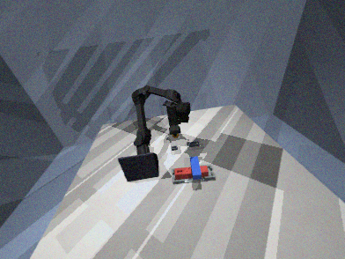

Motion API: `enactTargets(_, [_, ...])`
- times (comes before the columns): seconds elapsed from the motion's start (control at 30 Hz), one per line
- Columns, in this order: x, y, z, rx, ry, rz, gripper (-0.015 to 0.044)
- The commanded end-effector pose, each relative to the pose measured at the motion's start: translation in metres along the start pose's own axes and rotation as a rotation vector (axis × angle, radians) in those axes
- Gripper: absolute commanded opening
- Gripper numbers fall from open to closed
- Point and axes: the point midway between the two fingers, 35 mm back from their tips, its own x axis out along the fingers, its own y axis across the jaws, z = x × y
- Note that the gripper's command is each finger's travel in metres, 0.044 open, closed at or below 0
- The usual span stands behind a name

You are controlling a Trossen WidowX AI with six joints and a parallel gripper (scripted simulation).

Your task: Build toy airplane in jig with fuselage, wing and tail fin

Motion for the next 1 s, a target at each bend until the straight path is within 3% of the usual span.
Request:
enactTargets(0.0, [0.001,-0.014,0.005,0.002,-0.001,-0.007,0.0])
enactTargets(0.97, [0.017,-0.107,0.017,0.025,0.0,-0.017,0.0])
